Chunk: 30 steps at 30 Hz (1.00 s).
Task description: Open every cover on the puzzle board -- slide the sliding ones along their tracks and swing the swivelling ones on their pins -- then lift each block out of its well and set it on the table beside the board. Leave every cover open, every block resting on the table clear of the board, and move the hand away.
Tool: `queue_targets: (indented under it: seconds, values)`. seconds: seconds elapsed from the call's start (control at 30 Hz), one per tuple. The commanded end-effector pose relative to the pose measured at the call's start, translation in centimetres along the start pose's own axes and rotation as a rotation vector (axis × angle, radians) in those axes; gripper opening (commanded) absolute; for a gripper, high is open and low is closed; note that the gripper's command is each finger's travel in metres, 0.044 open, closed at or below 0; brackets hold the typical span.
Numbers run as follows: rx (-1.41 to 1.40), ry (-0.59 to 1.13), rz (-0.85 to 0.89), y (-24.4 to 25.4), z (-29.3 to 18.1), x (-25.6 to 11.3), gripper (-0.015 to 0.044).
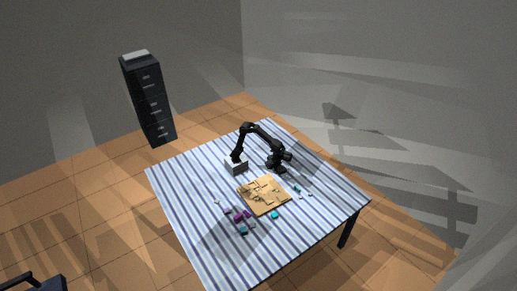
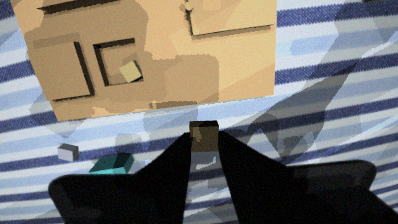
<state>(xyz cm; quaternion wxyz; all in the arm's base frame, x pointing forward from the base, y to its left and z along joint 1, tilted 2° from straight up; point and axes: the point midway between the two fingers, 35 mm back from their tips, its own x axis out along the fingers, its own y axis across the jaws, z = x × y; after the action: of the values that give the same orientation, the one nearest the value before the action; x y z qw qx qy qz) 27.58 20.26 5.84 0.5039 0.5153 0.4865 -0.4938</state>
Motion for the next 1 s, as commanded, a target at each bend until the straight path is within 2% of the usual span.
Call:
queue_targets:
  seconds: [0.0, 0.57, 0.97]
  values:
    - [0.003, 0.0, 0.005, -0.1, -1.7, 0.0, 0.008]
    - [0.003, 0.004, 0.004, -1.8, -7.8, 0.6, 0.008]
    - [0.003, 0.004, 0.005, -1.8, -8.2, 1.8, 0.008]
